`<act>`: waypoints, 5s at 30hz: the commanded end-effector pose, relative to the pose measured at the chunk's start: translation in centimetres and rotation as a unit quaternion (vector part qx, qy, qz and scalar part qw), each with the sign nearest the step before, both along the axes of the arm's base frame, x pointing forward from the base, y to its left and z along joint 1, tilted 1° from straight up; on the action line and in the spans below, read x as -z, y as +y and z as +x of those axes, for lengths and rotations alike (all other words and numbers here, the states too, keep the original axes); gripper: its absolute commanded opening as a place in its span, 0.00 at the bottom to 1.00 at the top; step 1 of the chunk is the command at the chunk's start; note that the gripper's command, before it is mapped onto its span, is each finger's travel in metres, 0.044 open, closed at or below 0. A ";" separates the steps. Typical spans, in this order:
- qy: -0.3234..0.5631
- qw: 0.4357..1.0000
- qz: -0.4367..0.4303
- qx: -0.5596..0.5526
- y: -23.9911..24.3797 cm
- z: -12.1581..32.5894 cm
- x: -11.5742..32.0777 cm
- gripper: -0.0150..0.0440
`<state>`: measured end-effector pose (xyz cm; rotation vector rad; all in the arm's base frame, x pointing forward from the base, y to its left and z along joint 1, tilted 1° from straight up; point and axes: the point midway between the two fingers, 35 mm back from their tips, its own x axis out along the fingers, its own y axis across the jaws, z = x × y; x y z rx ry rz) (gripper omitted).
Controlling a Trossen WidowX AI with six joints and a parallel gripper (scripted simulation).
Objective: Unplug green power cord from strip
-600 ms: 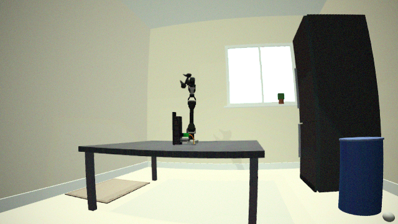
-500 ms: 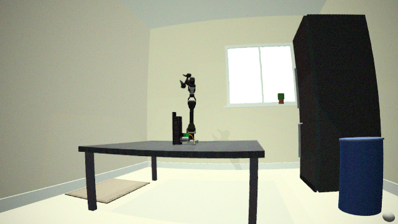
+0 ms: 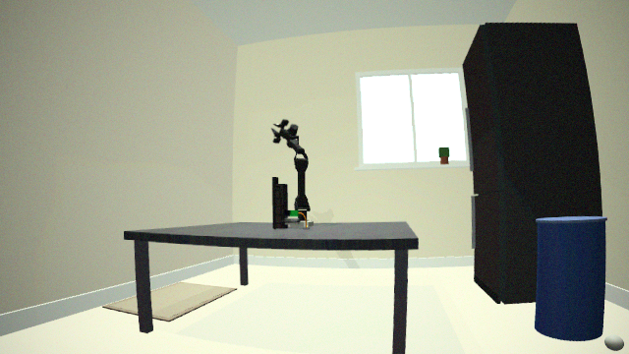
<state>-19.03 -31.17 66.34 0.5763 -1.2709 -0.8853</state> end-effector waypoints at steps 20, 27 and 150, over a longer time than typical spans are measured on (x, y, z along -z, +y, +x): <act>0.129 0.980 0.102 -0.110 -11.5 18.5 8.8 0.53; 0.196 0.961 0.123 -0.153 -12.3 25.9 11.9 0.53; 0.670 -0.265 -0.581 -0.378 39.1 43.9 55.3 0.53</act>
